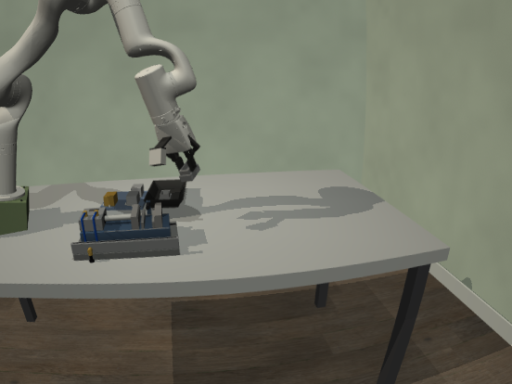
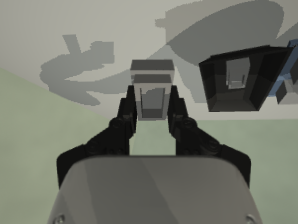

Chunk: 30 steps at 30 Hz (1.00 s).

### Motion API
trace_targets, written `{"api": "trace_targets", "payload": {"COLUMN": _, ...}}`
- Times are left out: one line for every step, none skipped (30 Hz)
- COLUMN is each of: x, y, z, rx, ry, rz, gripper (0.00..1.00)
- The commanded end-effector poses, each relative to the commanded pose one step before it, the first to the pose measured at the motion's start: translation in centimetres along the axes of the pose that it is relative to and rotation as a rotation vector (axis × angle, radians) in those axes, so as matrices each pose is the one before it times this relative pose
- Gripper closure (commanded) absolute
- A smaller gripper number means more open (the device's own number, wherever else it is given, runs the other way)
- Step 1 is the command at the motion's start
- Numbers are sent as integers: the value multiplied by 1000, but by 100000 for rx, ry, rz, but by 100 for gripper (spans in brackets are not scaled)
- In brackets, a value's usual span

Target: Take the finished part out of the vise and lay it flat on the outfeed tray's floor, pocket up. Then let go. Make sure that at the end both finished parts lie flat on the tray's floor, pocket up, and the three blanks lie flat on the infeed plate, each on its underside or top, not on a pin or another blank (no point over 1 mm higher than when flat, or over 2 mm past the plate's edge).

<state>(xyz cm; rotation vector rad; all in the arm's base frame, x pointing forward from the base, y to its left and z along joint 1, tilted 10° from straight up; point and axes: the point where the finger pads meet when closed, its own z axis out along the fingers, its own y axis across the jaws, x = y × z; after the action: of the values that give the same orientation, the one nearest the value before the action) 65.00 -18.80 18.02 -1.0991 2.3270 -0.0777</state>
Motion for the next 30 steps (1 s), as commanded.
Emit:
{"api": "trace_targets", "payload": {"x": -2213, "y": -1202, "z": 374, "rx": 8656, "ry": -6173, "rz": 8669, "gripper": 100}}
{"api": "trace_targets", "payload": {"x": 0, "y": 0, "z": 0, "rx": 0, "ry": 0, "rz": 0, "gripper": 100}}
{"api": "trace_targets", "payload": {"x": -373, "y": -173, "z": 85, "rx": 1039, "ry": -682, "rz": 1691, "gripper": 100}}
{"api": "trace_targets", "payload": {"x": -371, "y": -170, "z": 86, "rx": 1051, "ry": -675, "rz": 1711, "gripper": 100}}
{"api": "trace_targets", "payload": {"x": -369, "y": -166, "z": 86, "rx": 1063, "ry": -668, "rz": 1730, "gripper": 100}}
{"api": "trace_targets", "payload": {"x": -367, "y": -163, "z": 87, "rx": 1075, "ry": -660, "rz": 1750, "gripper": 100}}
{"api": "trace_targets", "payload": {"x": -364, "y": -159, "z": 88, "rx": 1086, "ry": -651, "rz": 1769, "gripper": 100}}
{"api": "trace_targets", "payload": {"x": -361, "y": -155, "z": 88, "rx": 1098, "ry": -642, "rz": 1787, "gripper": 100}}
{"api": "trace_targets", "payload": {"x": -357, "y": -151, "z": 88, "rx": 1108, "ry": -632, "rz": 1806, "gripper": 100}}
{"api": "trace_targets", "payload": {"x": -353, "y": -147, "z": 88, "rx": 1119, "ry": -621, "rz": 1824, "gripper": 100}}
{"api": "trace_targets", "payload": {"x": -348, "y": -143, "z": 88, "rx": 1129, "ry": -609, "rz": 1842, "gripper": 100}}
{"api": "trace_targets", "payload": {"x": -299, "y": -120, "z": 77, "rx": 991, "ry": -520, "rz": 1619, "gripper": 100}}
{"api": "trace_targets", "payload": {"x": -286, "y": -113, "z": 74, "rx": 966, "ry": -493, "rz": 1578, "gripper": 100}}
{"api": "trace_targets", "payload": {"x": -284, "y": -111, "z": 74, "rx": 981, "ry": -488, "rz": 1605, "gripper": 100}}
{"api": "trace_targets", "payload": {"x": -280, "y": -107, "z": 74, "rx": 986, "ry": -477, "rz": 1615, "gripper": 100}}
{"api": "trace_targets", "payload": {"x": -273, "y": -103, "z": 73, "rx": 985, "ry": -462, "rz": 1615, "gripper": 100}}
{"api": "trace_targets", "payload": {"x": -266, "y": -99, "z": 71, "rx": 982, "ry": -447, "rz": 1611, "gripper": 100}}
{"api": "trace_targets", "payload": {"x": 0, "y": 0, "z": 0, "rx": 0, "ry": 0, "rz": 0, "gripper": 100}}
{"api": "trace_targets", "payload": {"x": 0, "y": 0, "z": 0, "rx": 0, "ry": 0, "rz": 0, "gripper": 100}}
{"api": "trace_targets", "payload": {"x": -312, "y": -114, "z": 84, "rx": 1183, "ry": -520, "rz": 1944, "gripper": 100}}
{"api": "trace_targets", "payload": {"x": -305, "y": -109, "z": 82, "rx": 1190, "ry": -503, "rz": 1959, "gripper": 100}}
{"api": "trace_targets", "payload": {"x": -297, "y": -104, "z": 81, "rx": 1197, "ry": -485, "rz": 1974, "gripper": 100}}
{"api": "trace_targets", "payload": {"x": -289, "y": -99, "z": 79, "rx": 1204, "ry": -466, "rz": 1989, "gripper": 100}}
{"api": "trace_targets", "payload": {"x": -280, "y": -94, "z": 77, "rx": 1210, "ry": -447, "rz": 2003, "gripper": 100}}
{"api": "trace_targets", "payload": {"x": -209, "y": -68, "z": 58, "rx": 931, "ry": -329, "rz": 1545, "gripper": 100}}
{"api": "trace_targets", "payload": {"x": -198, "y": -64, "z": 55, "rx": 912, "ry": -309, "rz": 1514, "gripper": 100}}
{"api": "trace_targets", "payload": {"x": -199, "y": -63, "z": 55, "rx": 947, "ry": -308, "rz": 1575, "gripper": 100}}
{"api": "trace_targets", "payload": {"x": -196, "y": -61, "z": 54, "rx": 961, "ry": -298, "rz": 1602, "gripper": 100}}
{"api": "trace_targets", "payload": {"x": -189, "y": -58, "z": 53, "rx": 963, "ry": -284, "rz": 1608, "gripper": 100}}
{"api": "trace_targets", "payload": {"x": -182, "y": -55, "z": 50, "rx": 960, "ry": -269, "rz": 1606, "gripper": 100}}
